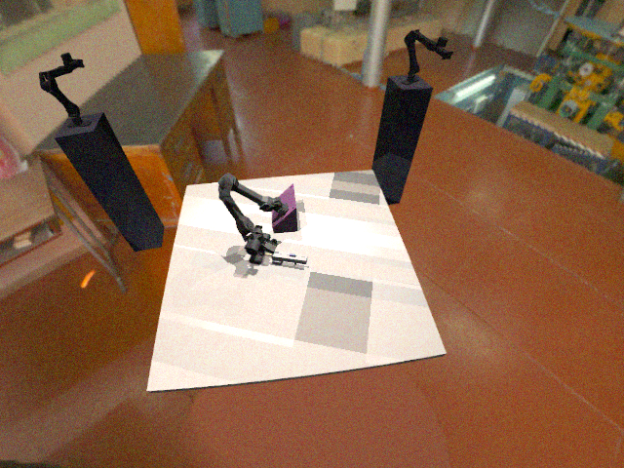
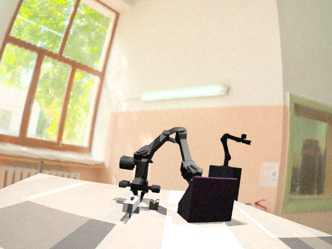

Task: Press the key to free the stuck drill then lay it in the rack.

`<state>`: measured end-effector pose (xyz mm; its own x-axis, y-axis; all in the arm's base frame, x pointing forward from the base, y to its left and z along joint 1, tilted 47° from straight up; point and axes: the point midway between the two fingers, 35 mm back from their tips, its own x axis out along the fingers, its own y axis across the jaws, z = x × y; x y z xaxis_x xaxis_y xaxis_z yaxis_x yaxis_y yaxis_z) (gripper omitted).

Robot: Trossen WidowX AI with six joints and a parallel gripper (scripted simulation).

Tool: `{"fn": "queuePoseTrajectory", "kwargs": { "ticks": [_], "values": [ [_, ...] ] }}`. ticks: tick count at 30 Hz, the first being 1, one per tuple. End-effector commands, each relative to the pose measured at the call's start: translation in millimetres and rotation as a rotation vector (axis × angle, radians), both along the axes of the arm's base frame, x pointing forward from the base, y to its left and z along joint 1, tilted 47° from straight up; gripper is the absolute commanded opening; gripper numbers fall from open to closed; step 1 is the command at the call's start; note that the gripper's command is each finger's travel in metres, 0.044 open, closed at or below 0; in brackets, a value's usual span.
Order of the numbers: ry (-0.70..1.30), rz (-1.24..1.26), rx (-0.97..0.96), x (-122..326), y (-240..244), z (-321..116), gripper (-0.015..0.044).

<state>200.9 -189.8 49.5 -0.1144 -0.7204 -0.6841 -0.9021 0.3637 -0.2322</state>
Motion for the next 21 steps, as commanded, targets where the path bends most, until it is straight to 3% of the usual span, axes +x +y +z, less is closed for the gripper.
{"fn": "queuePoseTrajectory", "kwargs": {
  "ticks": [1,21],
  "values": [
    [-0.003,0.003,0.002,-2,-3,4,0.0000],
    [-0.003,0.003,0.001,-14,-21,25,0.0000]
  ]
}}
